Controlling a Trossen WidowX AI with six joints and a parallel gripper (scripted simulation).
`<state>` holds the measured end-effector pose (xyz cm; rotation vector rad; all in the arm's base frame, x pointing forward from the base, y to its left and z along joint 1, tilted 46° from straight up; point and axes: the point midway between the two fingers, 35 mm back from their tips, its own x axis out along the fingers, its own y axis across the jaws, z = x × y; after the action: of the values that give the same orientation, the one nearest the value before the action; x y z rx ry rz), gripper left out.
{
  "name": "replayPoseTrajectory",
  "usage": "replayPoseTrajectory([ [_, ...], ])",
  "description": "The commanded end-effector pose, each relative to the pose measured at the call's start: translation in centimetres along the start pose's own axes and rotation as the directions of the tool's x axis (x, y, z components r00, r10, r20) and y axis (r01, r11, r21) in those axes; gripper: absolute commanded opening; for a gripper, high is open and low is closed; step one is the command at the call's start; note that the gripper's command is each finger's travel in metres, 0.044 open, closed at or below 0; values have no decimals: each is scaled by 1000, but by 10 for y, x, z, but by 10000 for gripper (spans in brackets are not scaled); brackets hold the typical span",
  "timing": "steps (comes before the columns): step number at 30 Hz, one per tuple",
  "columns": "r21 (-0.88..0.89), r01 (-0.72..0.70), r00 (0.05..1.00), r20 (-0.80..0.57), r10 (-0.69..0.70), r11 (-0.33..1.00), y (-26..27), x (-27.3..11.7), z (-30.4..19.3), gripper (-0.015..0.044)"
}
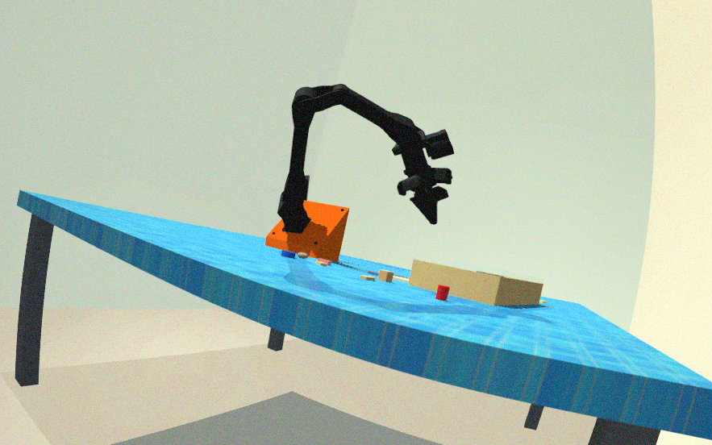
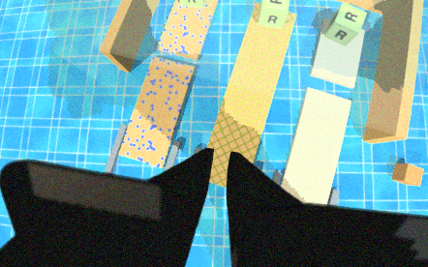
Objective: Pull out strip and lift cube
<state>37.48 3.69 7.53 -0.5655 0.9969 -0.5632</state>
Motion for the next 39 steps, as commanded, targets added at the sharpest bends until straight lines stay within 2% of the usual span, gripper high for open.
replayPoseTrajectory([
  [1,85,56,960,-277,-30,995,-5,39,-1,0],
  [5,126,124,895,-442,-56,984,-11,60,-9,0],
  [7,132,138,882,-468,-61,982,-12,63,-11,0],
  [18,132,138,882,-468,-61,982,-11,63,-13,0],
  [39,132,137,882,-468,-61,982,-12,94,-29,0],
])
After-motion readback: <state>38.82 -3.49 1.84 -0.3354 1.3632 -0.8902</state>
